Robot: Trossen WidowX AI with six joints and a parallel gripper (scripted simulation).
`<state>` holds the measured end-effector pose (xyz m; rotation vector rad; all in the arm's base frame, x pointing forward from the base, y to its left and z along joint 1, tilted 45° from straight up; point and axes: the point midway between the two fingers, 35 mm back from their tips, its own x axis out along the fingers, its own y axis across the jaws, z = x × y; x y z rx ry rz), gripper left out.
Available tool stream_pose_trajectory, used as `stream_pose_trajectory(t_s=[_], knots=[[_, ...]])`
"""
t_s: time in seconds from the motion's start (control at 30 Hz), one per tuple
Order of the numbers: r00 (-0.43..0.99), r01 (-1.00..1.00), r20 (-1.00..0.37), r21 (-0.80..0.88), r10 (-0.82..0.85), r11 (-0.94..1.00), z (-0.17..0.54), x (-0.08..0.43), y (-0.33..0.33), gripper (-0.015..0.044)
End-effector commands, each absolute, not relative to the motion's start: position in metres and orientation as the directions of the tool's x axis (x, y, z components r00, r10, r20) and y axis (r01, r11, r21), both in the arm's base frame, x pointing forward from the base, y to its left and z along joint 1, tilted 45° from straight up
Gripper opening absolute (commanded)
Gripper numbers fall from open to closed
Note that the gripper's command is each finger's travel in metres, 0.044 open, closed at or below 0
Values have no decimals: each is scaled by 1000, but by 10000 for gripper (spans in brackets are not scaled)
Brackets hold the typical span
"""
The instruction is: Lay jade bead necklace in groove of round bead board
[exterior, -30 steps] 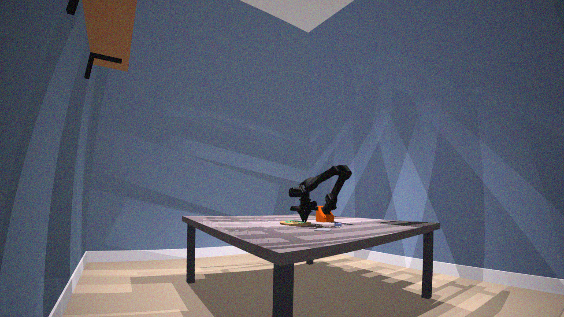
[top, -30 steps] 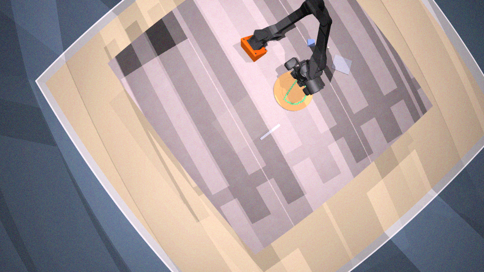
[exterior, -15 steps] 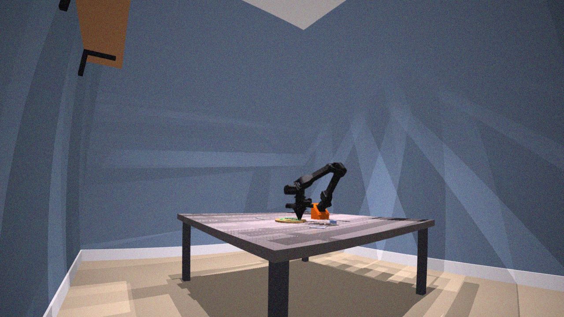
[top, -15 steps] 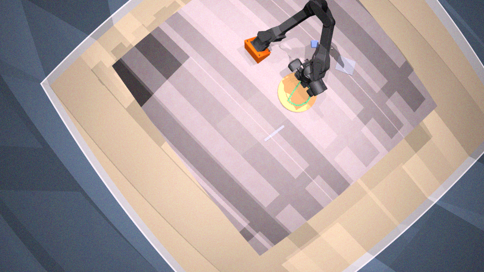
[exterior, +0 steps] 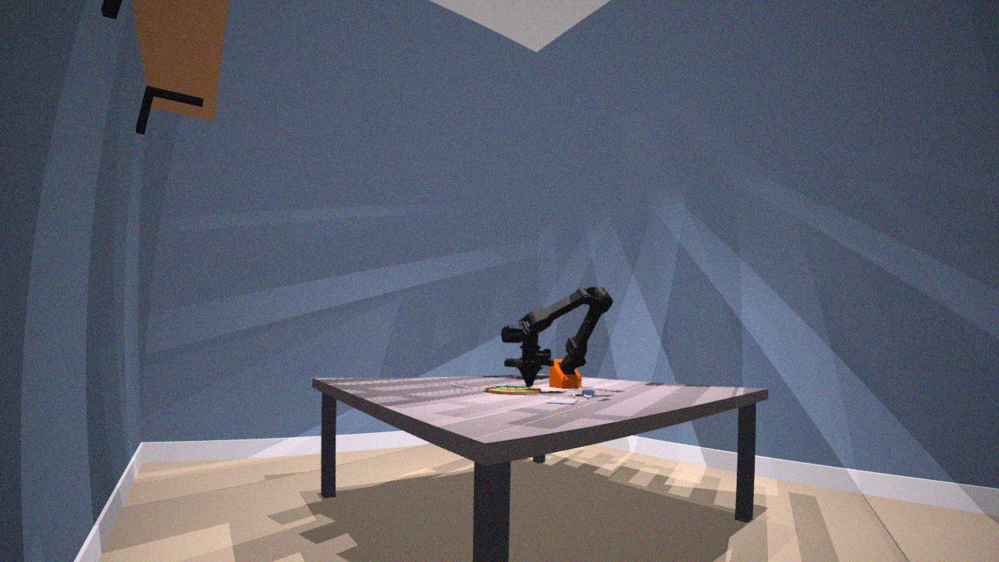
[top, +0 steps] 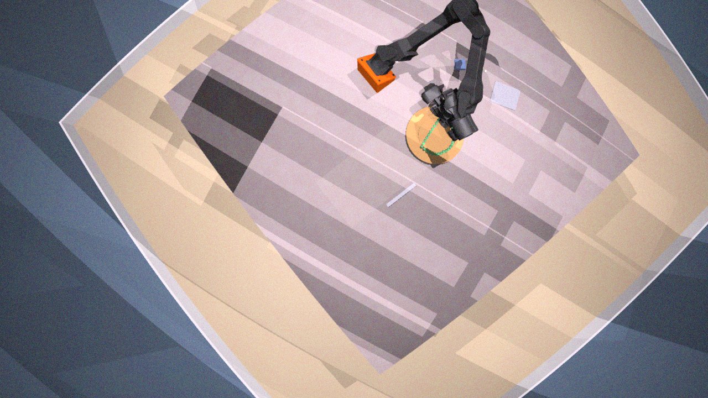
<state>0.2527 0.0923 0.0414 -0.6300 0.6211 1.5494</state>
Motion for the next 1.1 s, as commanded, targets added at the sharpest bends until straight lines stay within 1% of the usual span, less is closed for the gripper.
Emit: stream_pose_trajectory(t_s=[0.0, 0.4, 0.93, 0.97, 1.07], knots=[[-60, -998, -711, 17, 701, -68, 44, 249, 93, 0], [-60, -998, -711, 17, 701, -68, 38, 248, 99, 0], [-60, -998, -711, 16, 700, -68, 44, 249, 93, 420], [-61, -998, -711, 19, 700, -67, 42, 248, 95, 440], [-60, -998, -711, 17, 701, -68, 44, 248, 93, 440]])
